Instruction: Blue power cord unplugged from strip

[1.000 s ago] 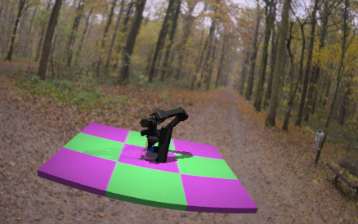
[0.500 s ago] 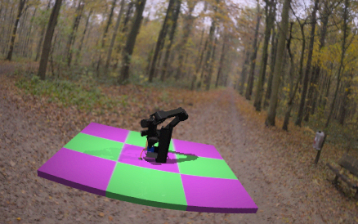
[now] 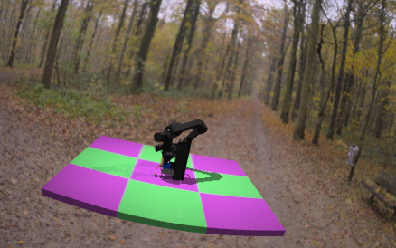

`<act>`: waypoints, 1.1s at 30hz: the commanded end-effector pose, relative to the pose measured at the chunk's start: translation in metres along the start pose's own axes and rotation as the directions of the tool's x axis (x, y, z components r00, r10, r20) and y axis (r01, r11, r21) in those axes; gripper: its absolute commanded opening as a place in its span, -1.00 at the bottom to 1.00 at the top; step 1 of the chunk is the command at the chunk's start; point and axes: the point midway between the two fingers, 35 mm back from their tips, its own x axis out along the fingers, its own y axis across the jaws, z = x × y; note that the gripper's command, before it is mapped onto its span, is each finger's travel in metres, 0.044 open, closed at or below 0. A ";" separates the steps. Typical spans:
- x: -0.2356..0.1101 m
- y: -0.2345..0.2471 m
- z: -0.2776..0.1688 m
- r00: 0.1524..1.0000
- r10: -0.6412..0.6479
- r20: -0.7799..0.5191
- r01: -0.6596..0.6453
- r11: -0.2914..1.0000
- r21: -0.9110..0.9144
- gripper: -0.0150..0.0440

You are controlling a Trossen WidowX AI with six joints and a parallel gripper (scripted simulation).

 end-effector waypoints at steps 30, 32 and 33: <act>-0.010 0.001 0.047 0.999 0.008 0.039 -0.008 1.000 -0.001 0.84; -0.014 0.002 0.062 0.999 0.008 0.041 -0.008 1.000 -0.001 1.00; -0.016 0.002 0.070 0.999 0.008 0.041 -0.008 1.000 -0.001 1.00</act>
